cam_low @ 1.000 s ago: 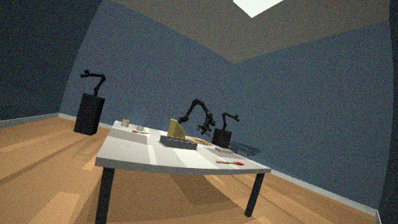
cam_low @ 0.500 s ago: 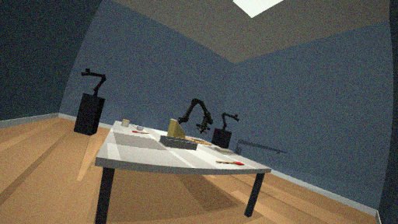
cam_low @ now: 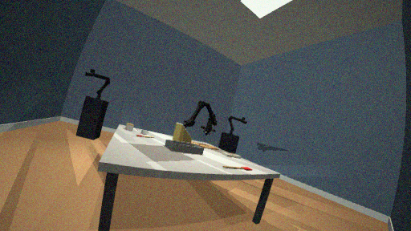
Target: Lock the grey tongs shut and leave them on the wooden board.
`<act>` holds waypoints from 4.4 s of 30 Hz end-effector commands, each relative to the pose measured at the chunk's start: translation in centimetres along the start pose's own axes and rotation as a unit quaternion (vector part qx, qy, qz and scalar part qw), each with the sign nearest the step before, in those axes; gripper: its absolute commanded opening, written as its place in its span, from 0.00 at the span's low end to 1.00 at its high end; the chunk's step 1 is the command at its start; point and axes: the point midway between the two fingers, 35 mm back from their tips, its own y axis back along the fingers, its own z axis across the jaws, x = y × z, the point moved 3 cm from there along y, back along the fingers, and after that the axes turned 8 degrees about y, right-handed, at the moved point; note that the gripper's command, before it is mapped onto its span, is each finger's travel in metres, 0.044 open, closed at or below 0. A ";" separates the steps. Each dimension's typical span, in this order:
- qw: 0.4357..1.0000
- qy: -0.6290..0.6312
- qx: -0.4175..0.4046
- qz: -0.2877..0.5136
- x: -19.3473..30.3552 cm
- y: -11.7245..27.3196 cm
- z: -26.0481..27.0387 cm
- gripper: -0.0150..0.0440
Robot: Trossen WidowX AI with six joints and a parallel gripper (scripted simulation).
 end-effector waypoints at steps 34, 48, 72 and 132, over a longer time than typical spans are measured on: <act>0.975 -0.019 -0.004 -0.220 -0.5 -0.9 1.4 0.00; 0.935 -0.004 0.021 -0.353 1.1 -1.3 1.3 0.00; 0.893 0.046 0.057 -0.443 3.1 -1.0 2.1 0.00; 0.988 -0.010 -0.004 -0.152 -1.1 -0.3 1.6 0.00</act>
